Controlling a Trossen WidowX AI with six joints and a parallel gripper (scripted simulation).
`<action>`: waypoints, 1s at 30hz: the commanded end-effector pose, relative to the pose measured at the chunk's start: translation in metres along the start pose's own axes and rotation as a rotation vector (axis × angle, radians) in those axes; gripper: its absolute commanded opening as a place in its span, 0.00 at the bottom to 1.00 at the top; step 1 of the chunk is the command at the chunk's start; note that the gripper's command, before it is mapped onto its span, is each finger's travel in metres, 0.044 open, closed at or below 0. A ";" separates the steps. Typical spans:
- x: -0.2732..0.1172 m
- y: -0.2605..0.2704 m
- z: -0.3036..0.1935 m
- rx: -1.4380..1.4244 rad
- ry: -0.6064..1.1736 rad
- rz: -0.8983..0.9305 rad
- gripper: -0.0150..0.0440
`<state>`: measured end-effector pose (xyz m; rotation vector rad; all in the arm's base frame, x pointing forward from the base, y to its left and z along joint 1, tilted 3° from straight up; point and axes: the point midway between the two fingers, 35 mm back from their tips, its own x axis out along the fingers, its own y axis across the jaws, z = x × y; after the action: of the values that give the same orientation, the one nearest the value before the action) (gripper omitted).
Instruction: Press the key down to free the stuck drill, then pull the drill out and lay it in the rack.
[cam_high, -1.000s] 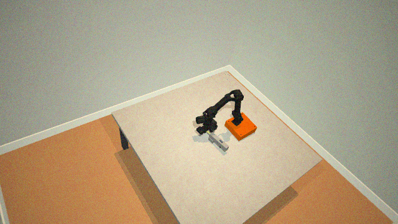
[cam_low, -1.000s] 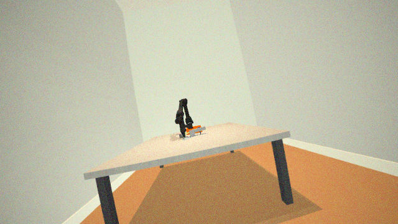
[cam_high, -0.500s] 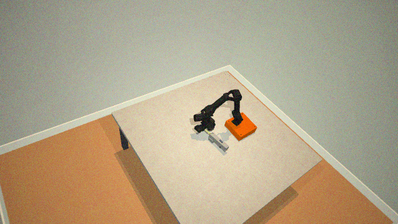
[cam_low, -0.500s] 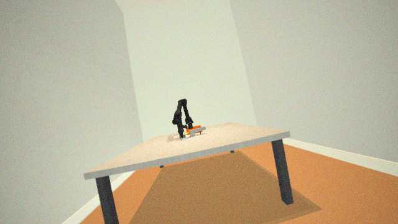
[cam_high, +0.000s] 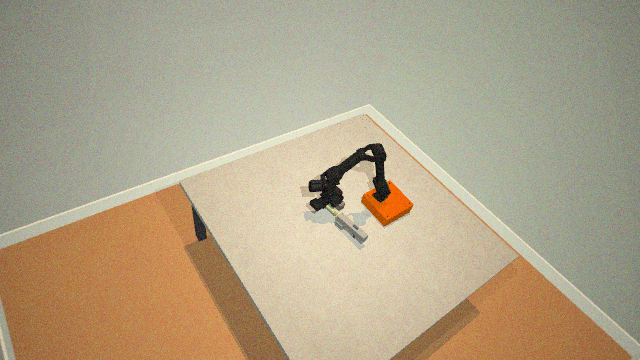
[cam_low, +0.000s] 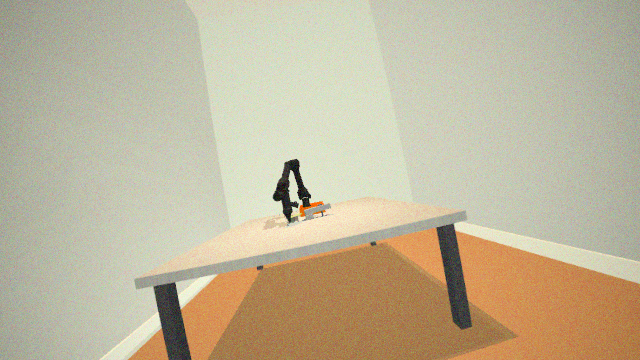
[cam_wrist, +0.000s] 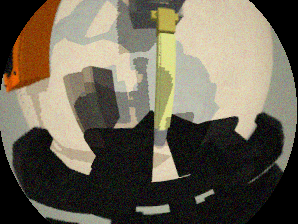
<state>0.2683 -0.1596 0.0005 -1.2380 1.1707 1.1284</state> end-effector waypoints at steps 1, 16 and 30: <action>-0.001 -0.003 -0.006 -0.002 0.000 -0.007 0.25; -0.004 0.001 -0.013 -0.002 0.001 -0.006 0.25; -0.008 0.002 -0.013 -0.002 0.001 -0.006 0.25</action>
<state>0.2650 -0.1730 0.0056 -1.2382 1.1721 1.1270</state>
